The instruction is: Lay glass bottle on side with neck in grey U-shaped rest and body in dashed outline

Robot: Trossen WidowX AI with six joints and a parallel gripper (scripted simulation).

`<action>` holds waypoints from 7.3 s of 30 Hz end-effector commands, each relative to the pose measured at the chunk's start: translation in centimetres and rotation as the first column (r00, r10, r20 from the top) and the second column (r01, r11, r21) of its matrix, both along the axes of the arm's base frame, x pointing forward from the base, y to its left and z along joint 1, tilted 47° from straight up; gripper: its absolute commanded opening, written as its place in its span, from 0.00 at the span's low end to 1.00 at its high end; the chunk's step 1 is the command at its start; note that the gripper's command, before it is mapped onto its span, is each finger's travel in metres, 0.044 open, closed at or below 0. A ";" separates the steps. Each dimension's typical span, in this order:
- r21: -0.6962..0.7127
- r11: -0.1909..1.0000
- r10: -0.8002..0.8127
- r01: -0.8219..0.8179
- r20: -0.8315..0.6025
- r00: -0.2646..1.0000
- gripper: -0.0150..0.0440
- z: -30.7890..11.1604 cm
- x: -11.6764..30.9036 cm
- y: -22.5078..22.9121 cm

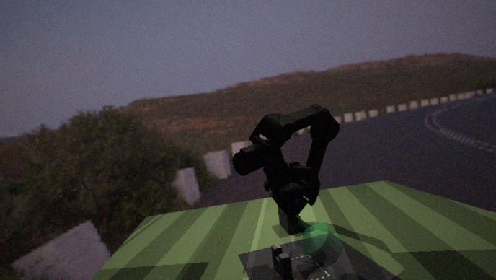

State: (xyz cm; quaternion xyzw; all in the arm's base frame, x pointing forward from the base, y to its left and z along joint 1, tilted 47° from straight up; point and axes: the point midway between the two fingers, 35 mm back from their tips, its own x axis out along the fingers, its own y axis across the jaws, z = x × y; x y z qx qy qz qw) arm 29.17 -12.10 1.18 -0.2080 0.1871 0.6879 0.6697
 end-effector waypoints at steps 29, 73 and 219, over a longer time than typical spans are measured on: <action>0.005 1.000 -0.010 0.010 -0.006 1.000 0.42 -3.3 0.4 -0.8; -0.006 1.000 -0.014 0.014 0.008 1.000 0.42 -7.2 0.7 -0.8; -0.198 0.977 0.090 -0.077 0.058 0.994 1.00 -6.6 0.8 -3.8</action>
